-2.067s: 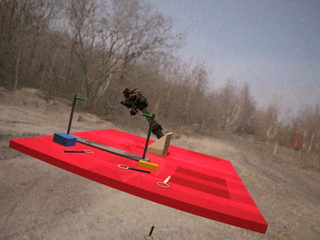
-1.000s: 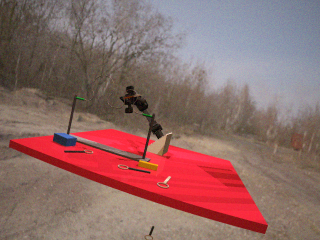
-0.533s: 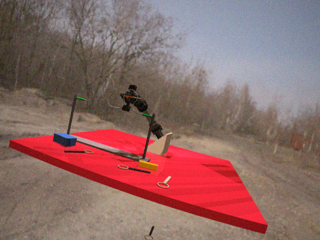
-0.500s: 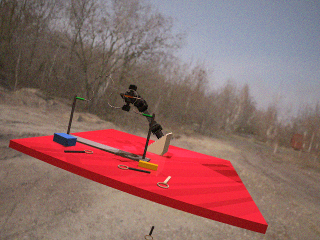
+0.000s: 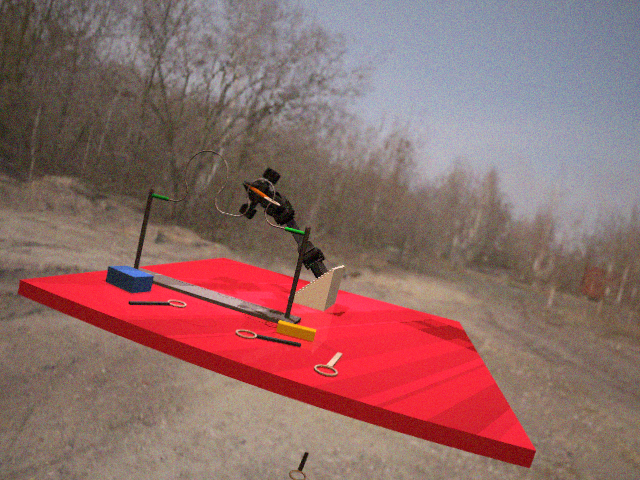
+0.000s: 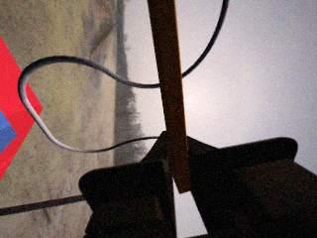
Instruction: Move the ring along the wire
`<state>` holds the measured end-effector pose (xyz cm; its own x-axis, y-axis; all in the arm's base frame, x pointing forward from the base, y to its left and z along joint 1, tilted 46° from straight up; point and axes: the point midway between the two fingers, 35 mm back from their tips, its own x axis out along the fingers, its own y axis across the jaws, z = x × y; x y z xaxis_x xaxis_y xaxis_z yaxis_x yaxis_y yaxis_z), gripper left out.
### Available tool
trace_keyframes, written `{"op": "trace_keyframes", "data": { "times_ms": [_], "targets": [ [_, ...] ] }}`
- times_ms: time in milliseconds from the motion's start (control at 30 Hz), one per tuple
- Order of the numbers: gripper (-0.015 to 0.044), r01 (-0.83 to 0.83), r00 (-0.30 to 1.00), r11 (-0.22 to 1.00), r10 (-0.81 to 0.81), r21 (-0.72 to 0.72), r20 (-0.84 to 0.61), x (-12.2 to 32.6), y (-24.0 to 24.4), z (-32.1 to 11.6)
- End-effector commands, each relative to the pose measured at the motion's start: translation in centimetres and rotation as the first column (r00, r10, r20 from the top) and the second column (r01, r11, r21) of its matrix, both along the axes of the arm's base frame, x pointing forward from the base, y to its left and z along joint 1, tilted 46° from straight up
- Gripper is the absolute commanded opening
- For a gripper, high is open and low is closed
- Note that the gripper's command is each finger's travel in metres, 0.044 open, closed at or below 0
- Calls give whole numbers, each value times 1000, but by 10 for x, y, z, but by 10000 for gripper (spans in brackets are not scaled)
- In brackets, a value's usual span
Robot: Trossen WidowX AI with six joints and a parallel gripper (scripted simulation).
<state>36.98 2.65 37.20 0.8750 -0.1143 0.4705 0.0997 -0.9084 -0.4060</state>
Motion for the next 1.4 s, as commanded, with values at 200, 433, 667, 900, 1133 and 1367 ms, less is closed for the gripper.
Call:
{"op": "trace_keyframes", "data": {
  "times_ms": [200,433,667,900,1133,1367],
  "targets": [
    [-150,-1,1000,995,2,-95,5,-1,0,2],
    [-150,-1,1000,997,1,-72,6,-1,-10,-1],
    [-150,1,1000,1000,-1,15,8,-1,-25,-7],
    [-150,3,1000,989,-4,146,9,-2,-43,-18],
    [-150,4,1000,953,-8,302,10,-2,-62,-34],
    [-150,6,1000,900,-11,437,10,-2,-77,-51]
  ]
}}
